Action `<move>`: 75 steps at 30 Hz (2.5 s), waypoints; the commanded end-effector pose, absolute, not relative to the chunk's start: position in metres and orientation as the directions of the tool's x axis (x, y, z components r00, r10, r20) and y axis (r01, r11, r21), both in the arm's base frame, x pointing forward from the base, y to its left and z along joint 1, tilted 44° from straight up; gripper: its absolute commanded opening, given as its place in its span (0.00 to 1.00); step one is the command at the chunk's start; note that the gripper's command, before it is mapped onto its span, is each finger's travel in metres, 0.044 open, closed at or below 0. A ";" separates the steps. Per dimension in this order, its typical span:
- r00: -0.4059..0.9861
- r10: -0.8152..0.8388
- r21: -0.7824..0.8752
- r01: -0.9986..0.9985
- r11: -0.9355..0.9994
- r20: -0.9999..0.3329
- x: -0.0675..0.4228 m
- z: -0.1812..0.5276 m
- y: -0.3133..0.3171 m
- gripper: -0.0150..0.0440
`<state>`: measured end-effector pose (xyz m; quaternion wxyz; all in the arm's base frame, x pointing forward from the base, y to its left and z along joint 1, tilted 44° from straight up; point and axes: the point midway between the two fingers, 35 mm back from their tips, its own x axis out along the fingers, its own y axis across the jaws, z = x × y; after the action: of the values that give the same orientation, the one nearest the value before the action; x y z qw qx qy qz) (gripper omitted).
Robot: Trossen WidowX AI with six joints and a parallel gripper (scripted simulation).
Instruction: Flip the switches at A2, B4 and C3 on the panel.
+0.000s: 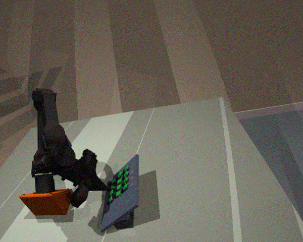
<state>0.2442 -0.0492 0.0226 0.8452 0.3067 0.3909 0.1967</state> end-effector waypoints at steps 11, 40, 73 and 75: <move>0.612 0.574 0.679 -0.081 0.730 -0.544 0.252 0.011 -0.039 0.25; 0.612 0.574 0.679 -0.081 0.730 -0.544 0.252 0.011 -0.039 0.25; 0.612 0.574 0.679 -0.081 0.730 -0.544 0.255 0.009 -0.036 0.25; 0.612 0.574 0.679 -0.081 0.730 -0.544 0.255 0.009 -0.036 0.25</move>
<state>0.2557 -0.0367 0.0104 0.8434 0.3098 0.3925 0.1968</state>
